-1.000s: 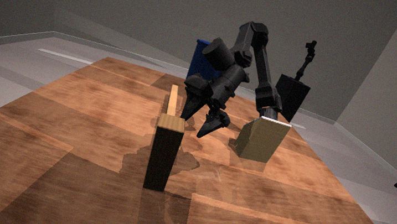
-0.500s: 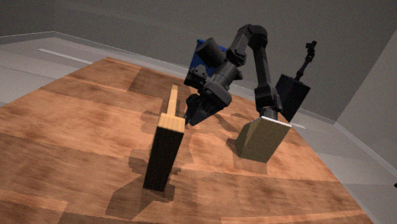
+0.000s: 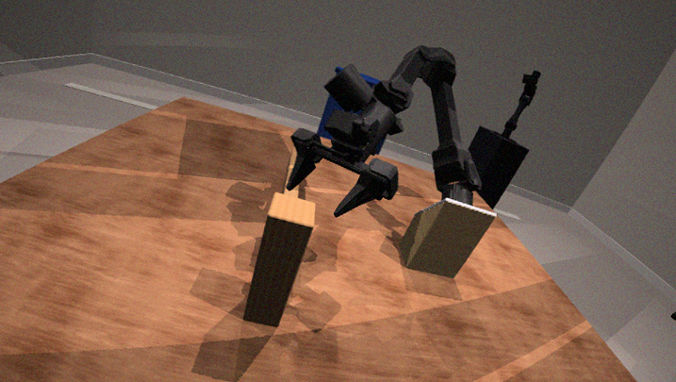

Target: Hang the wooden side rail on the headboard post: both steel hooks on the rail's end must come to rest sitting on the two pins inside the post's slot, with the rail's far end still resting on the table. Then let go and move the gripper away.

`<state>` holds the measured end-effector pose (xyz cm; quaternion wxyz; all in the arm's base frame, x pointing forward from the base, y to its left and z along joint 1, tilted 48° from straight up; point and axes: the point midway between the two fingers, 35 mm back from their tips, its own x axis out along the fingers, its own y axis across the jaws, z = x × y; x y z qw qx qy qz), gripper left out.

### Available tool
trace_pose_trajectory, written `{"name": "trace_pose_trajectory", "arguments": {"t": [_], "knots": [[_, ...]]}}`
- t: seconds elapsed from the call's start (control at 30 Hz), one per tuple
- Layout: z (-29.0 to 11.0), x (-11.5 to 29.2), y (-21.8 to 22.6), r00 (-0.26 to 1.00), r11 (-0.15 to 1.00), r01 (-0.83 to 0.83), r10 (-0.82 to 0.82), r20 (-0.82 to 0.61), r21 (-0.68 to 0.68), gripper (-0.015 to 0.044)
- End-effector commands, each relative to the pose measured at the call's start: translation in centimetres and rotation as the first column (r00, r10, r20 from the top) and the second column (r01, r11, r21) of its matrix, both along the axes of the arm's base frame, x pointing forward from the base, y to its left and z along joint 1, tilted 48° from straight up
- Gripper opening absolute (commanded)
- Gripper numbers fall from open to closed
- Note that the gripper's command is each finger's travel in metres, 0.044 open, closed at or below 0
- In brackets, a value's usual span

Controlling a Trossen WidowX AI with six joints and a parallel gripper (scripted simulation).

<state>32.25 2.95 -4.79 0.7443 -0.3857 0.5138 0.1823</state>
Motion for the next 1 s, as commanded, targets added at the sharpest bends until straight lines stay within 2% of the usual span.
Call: {"name": "trace_pose_trajectory", "arguments": {"t": [0.0,0.8,0.87,0.97], "knots": [[0.42,-0.07,-0.34,0.969,0.966,-0.249,0.247,-0.029,-0.07,0.044],[0.42,-0.07,-0.34,0.969,0.966,-0.249,0.247,-0.029,-0.07,0.044],[0.35,0.01,-0.39,0.98,0.978,-0.199,0.197,-0.034,-0.057,0.044],[0.11,0.31,-0.65,0.998,1.0,0.023,-0.023,-0.059,-0.014,0.044]]}}
